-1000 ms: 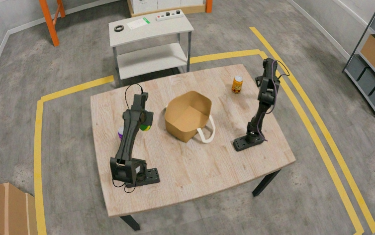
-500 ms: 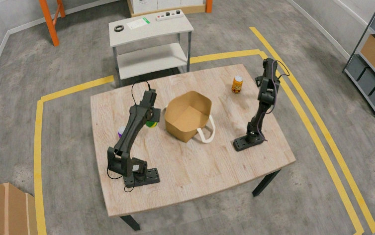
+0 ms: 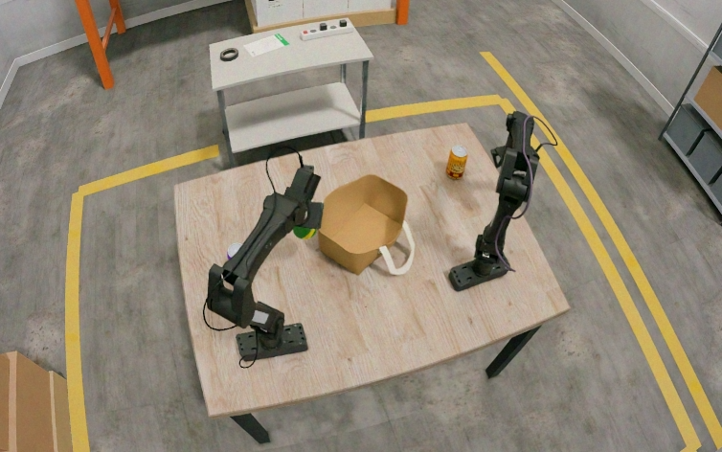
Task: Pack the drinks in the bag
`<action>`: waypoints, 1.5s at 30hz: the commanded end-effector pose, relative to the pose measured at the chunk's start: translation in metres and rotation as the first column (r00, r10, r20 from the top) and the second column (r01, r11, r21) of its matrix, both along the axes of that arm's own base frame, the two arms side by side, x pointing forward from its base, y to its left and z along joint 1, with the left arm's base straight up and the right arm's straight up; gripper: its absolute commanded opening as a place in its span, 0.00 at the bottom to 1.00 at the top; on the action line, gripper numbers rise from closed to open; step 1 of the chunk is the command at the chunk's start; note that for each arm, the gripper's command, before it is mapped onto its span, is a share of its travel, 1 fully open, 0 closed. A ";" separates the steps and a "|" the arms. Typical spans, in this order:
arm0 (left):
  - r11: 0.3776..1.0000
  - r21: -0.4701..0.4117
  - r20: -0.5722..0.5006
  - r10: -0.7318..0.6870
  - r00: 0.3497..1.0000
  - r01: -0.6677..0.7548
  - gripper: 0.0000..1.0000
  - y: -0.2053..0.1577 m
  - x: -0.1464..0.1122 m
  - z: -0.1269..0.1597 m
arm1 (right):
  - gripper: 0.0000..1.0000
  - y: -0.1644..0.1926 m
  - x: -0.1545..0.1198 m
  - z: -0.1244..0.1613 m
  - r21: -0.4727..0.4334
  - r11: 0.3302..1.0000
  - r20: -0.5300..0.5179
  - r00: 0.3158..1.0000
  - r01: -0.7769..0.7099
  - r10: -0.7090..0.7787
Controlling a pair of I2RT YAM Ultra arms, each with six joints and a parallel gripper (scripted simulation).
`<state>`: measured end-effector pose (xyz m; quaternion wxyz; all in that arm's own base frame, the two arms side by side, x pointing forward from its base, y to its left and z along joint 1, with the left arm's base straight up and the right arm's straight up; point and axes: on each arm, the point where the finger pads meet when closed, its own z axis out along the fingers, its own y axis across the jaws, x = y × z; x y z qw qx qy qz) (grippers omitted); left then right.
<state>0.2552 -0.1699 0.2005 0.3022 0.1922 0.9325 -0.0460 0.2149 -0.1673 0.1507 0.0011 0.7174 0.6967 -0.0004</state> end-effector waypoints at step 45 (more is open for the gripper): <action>0.996 -0.090 0.143 0.039 0.989 -0.027 0.70 -0.002 0.014 0.036 | 1.00 -0.001 -0.001 0.010 -0.041 0.999 0.027 1.000 0.003 -0.002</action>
